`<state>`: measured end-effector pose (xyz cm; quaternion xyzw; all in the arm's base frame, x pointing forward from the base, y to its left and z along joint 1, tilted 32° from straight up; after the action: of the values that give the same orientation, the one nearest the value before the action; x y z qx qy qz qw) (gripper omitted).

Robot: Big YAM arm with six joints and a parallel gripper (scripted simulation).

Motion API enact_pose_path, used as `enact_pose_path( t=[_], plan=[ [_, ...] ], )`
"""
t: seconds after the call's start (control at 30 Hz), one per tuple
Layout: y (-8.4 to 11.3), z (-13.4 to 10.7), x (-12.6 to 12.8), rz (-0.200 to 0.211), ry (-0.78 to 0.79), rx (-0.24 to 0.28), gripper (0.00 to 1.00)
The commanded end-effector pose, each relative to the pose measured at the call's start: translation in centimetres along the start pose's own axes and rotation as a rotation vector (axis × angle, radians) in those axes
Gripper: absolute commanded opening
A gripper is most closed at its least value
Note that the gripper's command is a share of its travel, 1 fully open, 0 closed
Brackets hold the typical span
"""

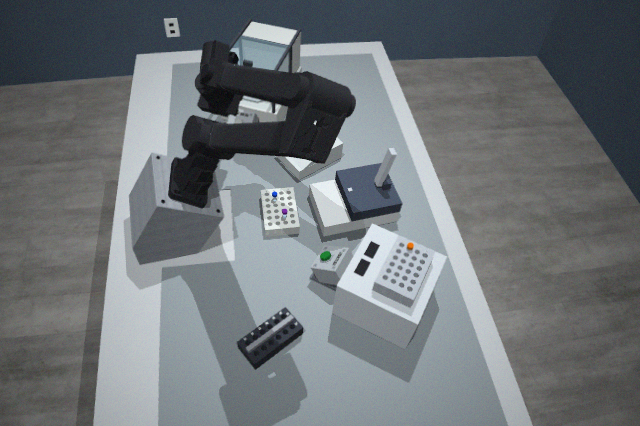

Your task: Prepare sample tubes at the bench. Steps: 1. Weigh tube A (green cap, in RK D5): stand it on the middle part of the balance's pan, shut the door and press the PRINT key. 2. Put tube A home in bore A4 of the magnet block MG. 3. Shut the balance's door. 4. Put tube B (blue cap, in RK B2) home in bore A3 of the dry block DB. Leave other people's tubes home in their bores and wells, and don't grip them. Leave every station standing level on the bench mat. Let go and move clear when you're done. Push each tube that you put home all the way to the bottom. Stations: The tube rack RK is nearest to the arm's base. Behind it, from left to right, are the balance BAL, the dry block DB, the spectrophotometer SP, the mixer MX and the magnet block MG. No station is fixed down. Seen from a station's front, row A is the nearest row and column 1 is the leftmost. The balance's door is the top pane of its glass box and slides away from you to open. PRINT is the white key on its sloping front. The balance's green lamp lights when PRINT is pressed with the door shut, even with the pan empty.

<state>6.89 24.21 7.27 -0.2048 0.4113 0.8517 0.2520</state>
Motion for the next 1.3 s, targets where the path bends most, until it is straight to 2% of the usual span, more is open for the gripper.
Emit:
enact_pose_path(
  t=[0.0,0.13,0.2,0.37,0.5,0.63,0.77,0.87,1.07,1.27],
  plan=[
    [0.3,1.5,-0.2,-0.002,-0.027,-0.022,0.0],
    [0.0,1.6,-0.3,-0.008,-0.047,-0.022,0.0],
    [-0.6,0.1,-0.1,-0.006,-0.009,0.0,0.0],
    [-1.4,1.0,-0.2,-0.007,-0.019,-0.012,0.0],
    [-2.2,0.1,-0.1,-0.006,-0.008,0.0,0.0],
    [-2.4,1.3,-0.3,-0.008,-0.022,-0.017,0.0],
    [-3.2,0.0,-0.1,-0.006,-0.008,0.0,0.0],
    [-3.6,0.8,-0.3,-0.008,-0.017,-0.011,0.0],
    [-4.7,0.2,-0.2,-0.007,-0.01,-0.003,0.0],
    [-5.3,0.7,-0.3,-0.009,-0.015,-0.01,0.0]
  ],
)
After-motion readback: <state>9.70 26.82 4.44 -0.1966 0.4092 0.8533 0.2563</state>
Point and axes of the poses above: the point where the finger pads meet when closed, its own y axis back along the fingers, its own x axis across the jaws, z = x × y, the point moved 1 cm from there along y, back along the fingers, and after that the axes turned 10 degrees about y, right-handed, at the moved point
